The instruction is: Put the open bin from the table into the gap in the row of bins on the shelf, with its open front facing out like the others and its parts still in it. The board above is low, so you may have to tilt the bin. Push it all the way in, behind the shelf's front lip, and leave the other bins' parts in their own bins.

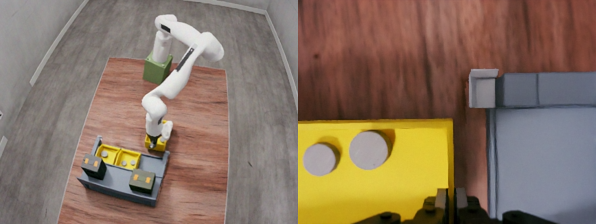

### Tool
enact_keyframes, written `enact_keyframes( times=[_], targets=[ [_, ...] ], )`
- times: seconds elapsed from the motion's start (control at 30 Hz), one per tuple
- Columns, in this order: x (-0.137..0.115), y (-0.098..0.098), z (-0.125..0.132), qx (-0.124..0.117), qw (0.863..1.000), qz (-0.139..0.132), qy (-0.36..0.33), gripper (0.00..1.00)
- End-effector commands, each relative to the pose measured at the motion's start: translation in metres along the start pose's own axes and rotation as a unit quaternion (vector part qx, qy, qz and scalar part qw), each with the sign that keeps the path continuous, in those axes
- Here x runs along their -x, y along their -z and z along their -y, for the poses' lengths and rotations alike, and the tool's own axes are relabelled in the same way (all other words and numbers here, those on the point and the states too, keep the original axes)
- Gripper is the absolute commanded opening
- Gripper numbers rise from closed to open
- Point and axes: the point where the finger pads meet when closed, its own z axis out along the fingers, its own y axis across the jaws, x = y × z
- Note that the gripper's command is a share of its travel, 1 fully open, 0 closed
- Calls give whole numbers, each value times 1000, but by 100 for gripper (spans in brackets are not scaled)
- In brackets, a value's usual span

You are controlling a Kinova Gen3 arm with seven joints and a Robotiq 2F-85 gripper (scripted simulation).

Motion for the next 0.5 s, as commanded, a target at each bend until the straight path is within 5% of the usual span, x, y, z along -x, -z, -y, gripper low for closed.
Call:
enact_keyframes(
  times=[0.0, 0.47],
  targets=[
    [0, 1, -1, 1, 1000, 0, 0, 10],
    [0, 0, -1, 1, 1000, 0, 0, 10]
  ],
)
